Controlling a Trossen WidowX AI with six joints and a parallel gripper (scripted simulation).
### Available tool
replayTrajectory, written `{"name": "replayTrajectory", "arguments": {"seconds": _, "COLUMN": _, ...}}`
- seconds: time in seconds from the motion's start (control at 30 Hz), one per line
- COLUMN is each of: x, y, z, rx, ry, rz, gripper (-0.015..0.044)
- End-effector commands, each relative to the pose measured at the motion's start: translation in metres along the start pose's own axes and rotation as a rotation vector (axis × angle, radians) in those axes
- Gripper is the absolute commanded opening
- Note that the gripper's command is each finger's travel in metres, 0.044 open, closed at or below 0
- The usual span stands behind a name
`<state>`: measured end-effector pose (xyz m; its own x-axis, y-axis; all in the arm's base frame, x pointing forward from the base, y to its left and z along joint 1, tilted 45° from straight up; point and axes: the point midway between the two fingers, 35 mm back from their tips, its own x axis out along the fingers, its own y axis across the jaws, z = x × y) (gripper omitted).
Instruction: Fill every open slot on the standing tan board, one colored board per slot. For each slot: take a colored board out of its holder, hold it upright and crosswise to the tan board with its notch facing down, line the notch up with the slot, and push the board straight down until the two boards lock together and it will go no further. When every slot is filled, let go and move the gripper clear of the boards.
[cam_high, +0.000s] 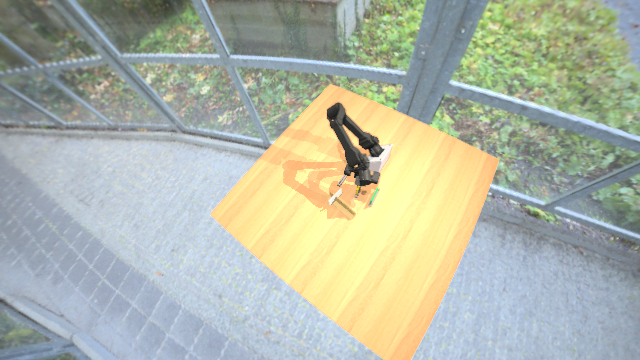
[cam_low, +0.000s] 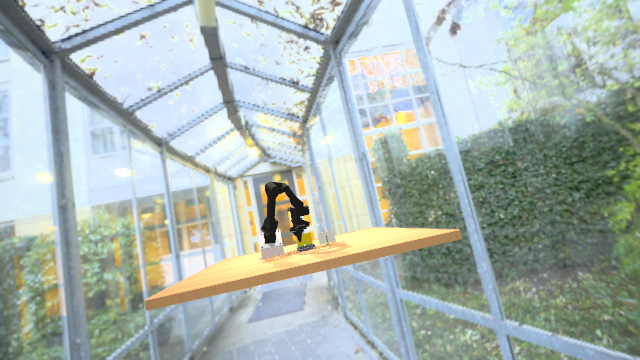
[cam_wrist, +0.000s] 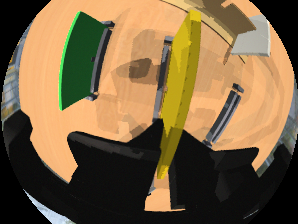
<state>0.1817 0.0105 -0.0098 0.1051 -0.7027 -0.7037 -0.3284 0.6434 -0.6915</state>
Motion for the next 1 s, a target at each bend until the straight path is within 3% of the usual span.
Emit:
{"name": "replayTrajectory", "arguments": {"seconds": 0.0, "x": -0.011, "y": 0.0, "z": 0.002, "rx": 0.008, "ry": -0.008, "rz": 0.007, "gripper": 0.0}}
{"name": "replayTrajectory", "arguments": {"seconds": 0.97, "x": -0.069, "y": 0.001, "z": 0.002, "rx": 0.008, "ry": -0.008, "rz": 0.009, "gripper": 0.0}}
